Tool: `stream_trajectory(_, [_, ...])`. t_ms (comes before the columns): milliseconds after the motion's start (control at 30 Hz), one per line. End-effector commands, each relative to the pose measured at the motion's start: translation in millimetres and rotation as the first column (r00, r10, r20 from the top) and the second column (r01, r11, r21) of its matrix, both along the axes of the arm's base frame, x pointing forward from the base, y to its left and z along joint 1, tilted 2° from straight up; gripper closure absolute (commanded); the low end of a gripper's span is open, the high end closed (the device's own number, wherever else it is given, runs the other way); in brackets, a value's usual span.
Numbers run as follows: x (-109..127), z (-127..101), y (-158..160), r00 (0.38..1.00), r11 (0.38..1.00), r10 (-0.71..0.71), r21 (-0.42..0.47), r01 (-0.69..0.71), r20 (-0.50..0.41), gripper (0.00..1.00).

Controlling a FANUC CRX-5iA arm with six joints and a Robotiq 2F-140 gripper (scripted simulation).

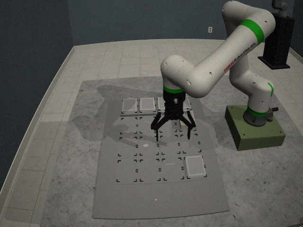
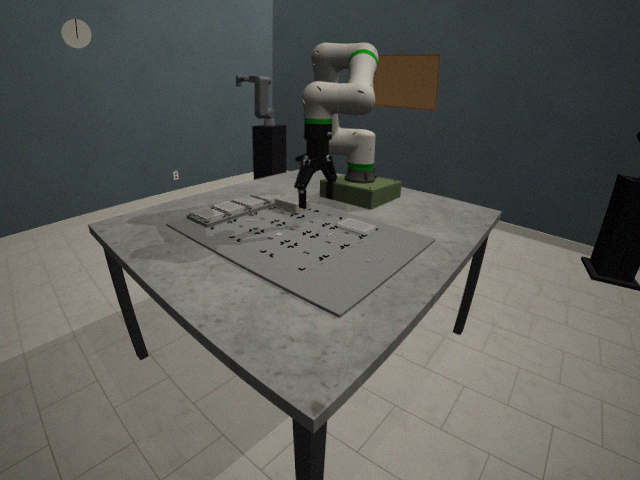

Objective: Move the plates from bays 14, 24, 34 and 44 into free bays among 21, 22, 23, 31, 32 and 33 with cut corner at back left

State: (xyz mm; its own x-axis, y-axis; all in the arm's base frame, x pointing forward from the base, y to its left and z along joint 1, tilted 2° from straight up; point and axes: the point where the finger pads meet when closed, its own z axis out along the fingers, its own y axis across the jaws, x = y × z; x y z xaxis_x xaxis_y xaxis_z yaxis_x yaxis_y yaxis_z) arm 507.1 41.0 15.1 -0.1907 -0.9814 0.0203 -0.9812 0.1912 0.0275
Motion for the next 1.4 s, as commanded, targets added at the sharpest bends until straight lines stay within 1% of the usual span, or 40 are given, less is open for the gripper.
stream_trajectory(0, [3.9,0.6,15.2,1.000,1.000,0.000,0.000,0.000,0.002,0.00])
stream_trajectory(200, [8.5,0.1,38.7,1.000,1.000,0.000,0.000,0.000,0.002,0.00])
stream_trajectory(267, [8.5,0.1,38.7,1.000,1.000,0.000,0.000,0.000,0.002,0.00])
stream_trajectory(567, [15.3,-0.6,74.1,1.000,1.000,0.000,0.000,0.000,0.002,0.00])
stream_trajectory(1367, [15.3,-0.6,74.1,1.000,1.000,0.000,0.000,0.000,0.002,0.00])
